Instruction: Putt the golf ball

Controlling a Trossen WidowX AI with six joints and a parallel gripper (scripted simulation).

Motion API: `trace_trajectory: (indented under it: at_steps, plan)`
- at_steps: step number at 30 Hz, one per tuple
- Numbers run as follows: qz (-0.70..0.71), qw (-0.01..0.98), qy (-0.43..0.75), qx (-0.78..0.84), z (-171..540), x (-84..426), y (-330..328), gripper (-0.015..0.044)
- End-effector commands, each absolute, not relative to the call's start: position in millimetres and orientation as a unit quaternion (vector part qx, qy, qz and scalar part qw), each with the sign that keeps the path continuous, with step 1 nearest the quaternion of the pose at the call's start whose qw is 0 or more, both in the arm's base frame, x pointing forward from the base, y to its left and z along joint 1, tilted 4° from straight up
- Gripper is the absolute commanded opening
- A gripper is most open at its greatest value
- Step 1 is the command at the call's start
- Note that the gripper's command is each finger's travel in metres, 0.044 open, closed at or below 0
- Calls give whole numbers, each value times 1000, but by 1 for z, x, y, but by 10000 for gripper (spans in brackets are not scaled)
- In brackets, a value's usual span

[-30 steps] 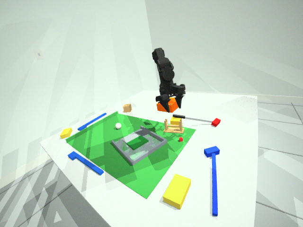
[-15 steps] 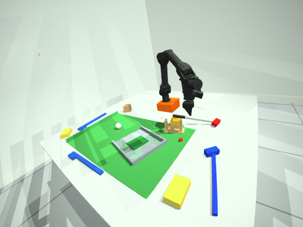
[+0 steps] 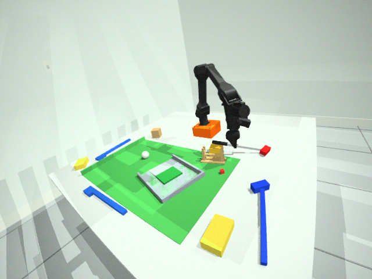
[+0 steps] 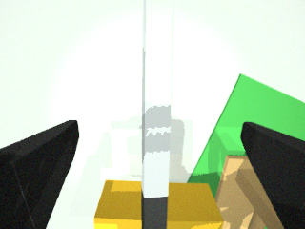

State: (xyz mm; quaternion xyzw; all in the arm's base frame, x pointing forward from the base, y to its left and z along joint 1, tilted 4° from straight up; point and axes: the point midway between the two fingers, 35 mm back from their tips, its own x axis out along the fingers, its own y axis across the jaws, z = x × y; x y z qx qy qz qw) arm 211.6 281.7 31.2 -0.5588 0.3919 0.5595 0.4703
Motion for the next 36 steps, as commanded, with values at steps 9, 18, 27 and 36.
trace_trajectory:
  at_steps: [9,18,27,36]
  plan:
    - [559,464,397,-561,12,211,279,440]
    - [559,464,397,-561,-2,213,279,440]
    - [559,466,396,-559,-4,213,280,387]
    - [559,466,396,-559,-4,213,280,151]
